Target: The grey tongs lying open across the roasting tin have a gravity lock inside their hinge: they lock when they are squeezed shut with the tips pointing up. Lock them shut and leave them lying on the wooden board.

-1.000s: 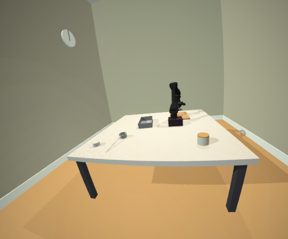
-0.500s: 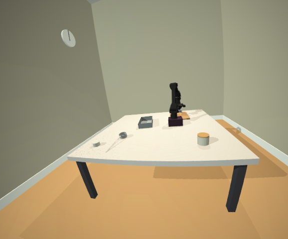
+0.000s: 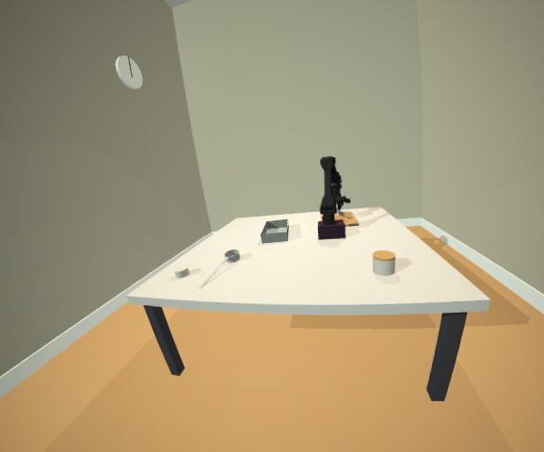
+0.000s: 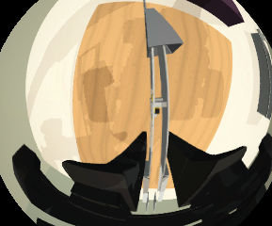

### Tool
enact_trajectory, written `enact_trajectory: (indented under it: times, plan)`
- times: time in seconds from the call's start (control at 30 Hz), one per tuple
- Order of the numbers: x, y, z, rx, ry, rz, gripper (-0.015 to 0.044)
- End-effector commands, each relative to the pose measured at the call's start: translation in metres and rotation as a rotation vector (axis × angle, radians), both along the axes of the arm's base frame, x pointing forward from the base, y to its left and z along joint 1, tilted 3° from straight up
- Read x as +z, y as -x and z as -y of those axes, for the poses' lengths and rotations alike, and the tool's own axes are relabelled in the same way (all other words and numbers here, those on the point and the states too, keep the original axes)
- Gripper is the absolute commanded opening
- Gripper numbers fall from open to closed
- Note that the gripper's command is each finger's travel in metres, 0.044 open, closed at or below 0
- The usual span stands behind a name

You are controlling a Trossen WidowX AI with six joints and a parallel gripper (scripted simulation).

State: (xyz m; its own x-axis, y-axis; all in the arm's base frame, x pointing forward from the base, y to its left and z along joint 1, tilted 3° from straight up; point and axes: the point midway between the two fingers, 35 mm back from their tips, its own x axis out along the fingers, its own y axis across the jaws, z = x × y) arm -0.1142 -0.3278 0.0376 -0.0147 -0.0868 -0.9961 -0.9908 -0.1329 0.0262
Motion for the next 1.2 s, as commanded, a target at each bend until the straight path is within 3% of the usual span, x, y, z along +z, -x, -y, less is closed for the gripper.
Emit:
enact_trajectory:
  times: [0.0,0.33,0.57,0.93,1.17]
  plan:
    - [0.0,0.0,0.0,0.0,0.0,0.0,0.0191]
    - [0.0,0.0,0.0,0.0,0.0,0.0,0.044]
    - [0.019,0.001,-0.025,0.0,-0.002,0.0,0.044]
    - [0.067,-0.016,-0.149,-0.005,-0.01,-0.001,0.044]
    - [0.07,-0.019,-0.156,-0.006,-0.01,-0.001,0.044]
